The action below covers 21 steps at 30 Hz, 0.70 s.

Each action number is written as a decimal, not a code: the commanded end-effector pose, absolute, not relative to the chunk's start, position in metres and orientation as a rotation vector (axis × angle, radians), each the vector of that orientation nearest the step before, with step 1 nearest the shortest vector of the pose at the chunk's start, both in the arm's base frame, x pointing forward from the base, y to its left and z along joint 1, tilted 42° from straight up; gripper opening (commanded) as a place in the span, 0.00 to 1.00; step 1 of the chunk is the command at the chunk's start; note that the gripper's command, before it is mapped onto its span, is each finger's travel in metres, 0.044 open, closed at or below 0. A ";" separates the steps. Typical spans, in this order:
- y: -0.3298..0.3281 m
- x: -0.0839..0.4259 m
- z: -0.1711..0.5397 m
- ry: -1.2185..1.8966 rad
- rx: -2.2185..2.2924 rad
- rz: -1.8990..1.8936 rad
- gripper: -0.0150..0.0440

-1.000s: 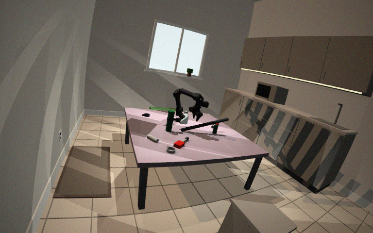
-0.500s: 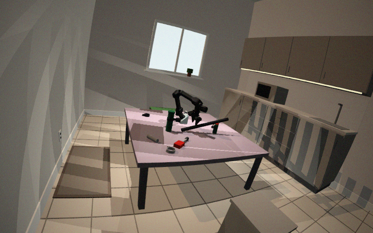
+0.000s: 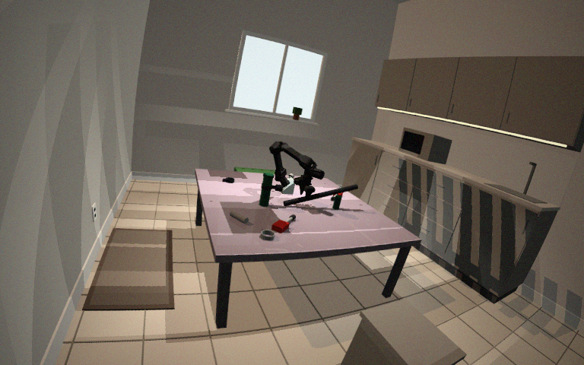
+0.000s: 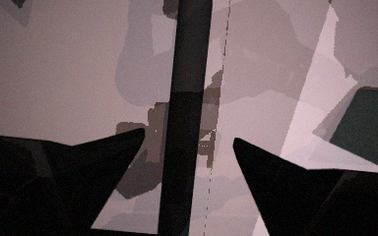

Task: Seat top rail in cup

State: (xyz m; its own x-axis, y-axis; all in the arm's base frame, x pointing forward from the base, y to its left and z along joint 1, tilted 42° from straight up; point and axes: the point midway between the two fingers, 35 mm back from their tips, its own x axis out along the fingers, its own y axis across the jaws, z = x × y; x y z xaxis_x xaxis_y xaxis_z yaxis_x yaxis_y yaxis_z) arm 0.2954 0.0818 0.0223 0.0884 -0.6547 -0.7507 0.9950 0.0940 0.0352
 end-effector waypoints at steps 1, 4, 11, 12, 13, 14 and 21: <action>0.078 0.296 0.017 0.658 0.644 -1.362 1.00; 0.074 0.297 0.014 0.658 0.644 -1.362 1.00; 0.067 0.297 0.005 0.657 0.644 -1.362 1.00; 0.065 0.297 0.004 0.656 0.643 -1.362 1.00; 0.064 0.297 0.003 0.656 0.643 -1.362 1.00; 0.063 0.298 0.002 0.656 0.643 -1.362 1.00; 0.056 0.298 -0.005 0.655 0.643 -1.363 1.00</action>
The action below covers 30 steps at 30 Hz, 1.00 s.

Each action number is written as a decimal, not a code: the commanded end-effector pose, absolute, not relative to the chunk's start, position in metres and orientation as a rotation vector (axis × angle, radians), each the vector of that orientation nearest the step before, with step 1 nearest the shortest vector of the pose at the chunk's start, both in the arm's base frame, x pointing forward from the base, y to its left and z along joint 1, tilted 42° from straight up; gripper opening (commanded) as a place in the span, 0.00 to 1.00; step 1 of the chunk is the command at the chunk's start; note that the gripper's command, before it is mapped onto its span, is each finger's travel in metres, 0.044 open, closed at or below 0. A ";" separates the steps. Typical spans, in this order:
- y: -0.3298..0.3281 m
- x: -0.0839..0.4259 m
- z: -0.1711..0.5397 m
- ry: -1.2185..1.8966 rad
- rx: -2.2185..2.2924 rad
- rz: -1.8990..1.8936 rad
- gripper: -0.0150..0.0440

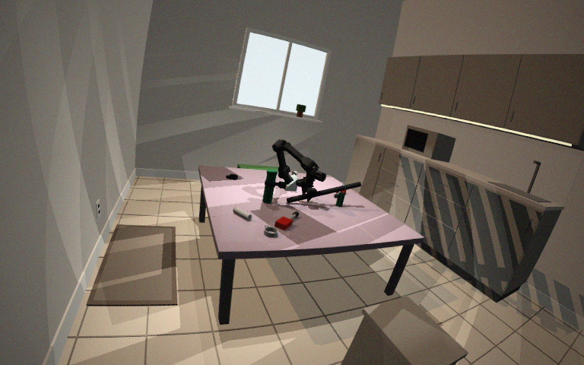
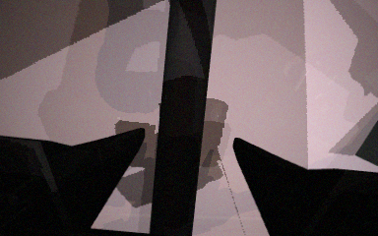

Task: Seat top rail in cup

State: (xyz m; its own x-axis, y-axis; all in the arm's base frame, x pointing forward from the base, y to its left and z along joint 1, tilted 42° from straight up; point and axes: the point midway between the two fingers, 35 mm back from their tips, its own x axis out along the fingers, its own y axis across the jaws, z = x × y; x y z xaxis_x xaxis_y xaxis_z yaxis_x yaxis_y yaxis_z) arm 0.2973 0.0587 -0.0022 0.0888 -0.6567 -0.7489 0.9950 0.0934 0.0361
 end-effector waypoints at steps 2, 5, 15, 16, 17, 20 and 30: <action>0.056 0.298 -0.005 0.655 0.643 -1.363 0.96; 0.056 0.298 -0.005 0.655 0.643 -1.363 0.82; 0.056 0.298 -0.005 0.655 0.643 -1.363 0.58; 0.056 0.298 -0.005 0.655 0.643 -1.363 0.56; 0.056 0.298 -0.005 0.655 0.643 -1.363 0.55; 0.056 0.298 -0.005 0.655 0.643 -1.363 0.52; 0.059 0.299 -0.001 0.655 0.643 -1.363 0.25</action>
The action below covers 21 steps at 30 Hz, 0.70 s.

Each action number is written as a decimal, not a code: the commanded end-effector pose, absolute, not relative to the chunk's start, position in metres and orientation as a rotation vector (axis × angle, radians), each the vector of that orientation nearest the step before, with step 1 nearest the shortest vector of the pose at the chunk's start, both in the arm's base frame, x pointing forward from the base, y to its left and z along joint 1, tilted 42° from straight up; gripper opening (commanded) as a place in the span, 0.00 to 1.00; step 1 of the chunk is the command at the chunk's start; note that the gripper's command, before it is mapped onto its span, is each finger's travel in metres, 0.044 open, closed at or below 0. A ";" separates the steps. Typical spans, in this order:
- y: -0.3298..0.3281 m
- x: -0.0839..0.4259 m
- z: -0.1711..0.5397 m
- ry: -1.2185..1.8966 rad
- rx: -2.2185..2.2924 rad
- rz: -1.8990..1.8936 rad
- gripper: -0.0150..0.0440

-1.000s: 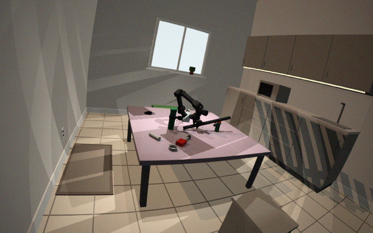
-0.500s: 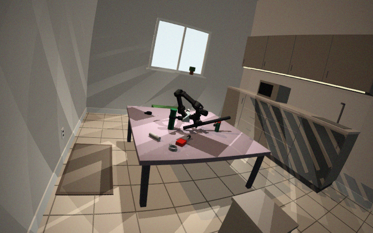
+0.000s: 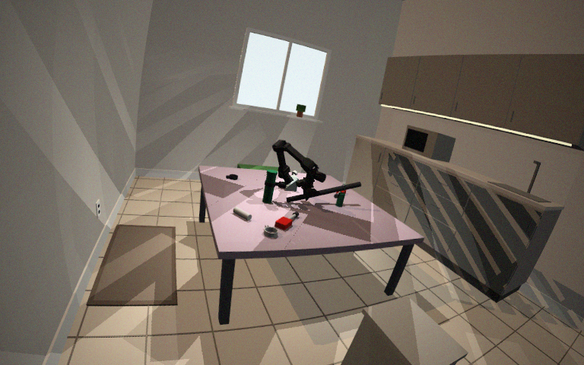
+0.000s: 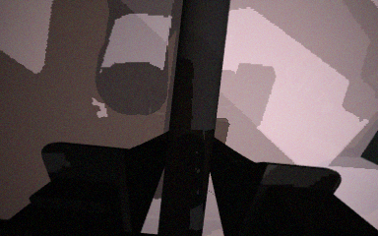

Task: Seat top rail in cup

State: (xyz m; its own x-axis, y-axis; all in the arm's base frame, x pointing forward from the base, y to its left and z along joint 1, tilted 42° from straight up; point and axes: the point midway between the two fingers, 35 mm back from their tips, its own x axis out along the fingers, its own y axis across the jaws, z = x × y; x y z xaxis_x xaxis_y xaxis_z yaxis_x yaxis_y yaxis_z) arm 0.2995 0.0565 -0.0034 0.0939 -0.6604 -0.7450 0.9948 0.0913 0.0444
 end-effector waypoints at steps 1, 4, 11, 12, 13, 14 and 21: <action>0.059 0.299 -0.001 0.655 0.643 -1.363 0.25; 0.061 0.299 0.001 0.648 0.634 -1.367 0.25; 0.071 0.300 0.017 0.598 0.577 -1.391 0.25; 0.073 0.300 0.020 0.589 0.568 -1.394 0.25; 0.074 0.300 0.023 0.580 0.559 -1.396 0.25; 0.076 0.300 0.026 0.572 0.550 -1.399 0.25; 0.088 0.301 0.046 0.507 0.489 -1.407 0.25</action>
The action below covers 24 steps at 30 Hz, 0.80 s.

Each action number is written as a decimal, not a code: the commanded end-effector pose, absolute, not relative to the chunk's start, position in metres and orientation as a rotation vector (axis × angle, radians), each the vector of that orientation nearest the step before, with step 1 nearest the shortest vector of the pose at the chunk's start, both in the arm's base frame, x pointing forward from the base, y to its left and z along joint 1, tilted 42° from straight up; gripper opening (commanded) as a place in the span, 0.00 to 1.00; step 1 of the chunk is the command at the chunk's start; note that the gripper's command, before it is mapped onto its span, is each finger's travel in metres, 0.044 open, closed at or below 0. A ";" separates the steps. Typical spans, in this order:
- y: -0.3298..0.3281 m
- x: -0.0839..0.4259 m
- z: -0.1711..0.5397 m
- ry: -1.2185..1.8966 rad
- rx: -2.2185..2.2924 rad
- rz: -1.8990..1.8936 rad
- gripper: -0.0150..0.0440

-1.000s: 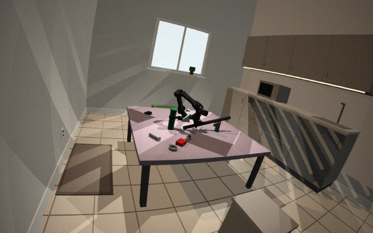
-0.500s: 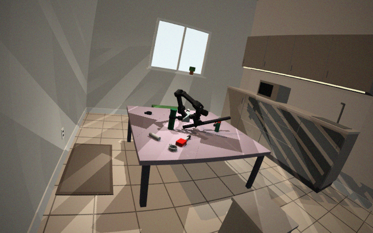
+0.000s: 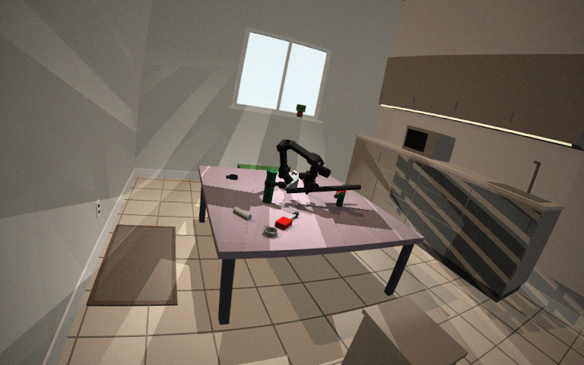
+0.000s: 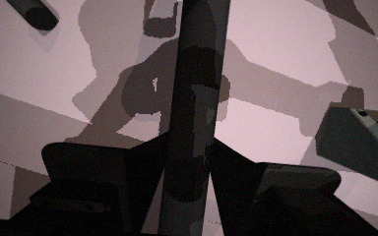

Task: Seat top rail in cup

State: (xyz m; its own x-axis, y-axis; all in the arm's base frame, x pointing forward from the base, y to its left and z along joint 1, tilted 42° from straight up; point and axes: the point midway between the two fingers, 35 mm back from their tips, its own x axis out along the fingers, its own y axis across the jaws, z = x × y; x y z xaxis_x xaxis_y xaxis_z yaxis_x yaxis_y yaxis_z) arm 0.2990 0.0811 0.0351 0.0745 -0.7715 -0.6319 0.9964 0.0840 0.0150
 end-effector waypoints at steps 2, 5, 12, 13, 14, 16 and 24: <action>0.092 0.301 0.052 0.487 0.472 -1.407 0.25; 0.096 0.301 0.059 0.464 0.453 -1.406 0.25; 0.093 0.300 0.053 0.481 0.465 -1.416 0.25; 0.093 0.300 0.053 0.481 0.465 -1.416 0.25; 0.093 0.300 0.053 0.481 0.465 -1.416 0.25; 0.093 0.300 0.053 0.481 0.465 -1.416 0.25; 0.093 0.300 0.054 0.482 0.465 -1.416 0.25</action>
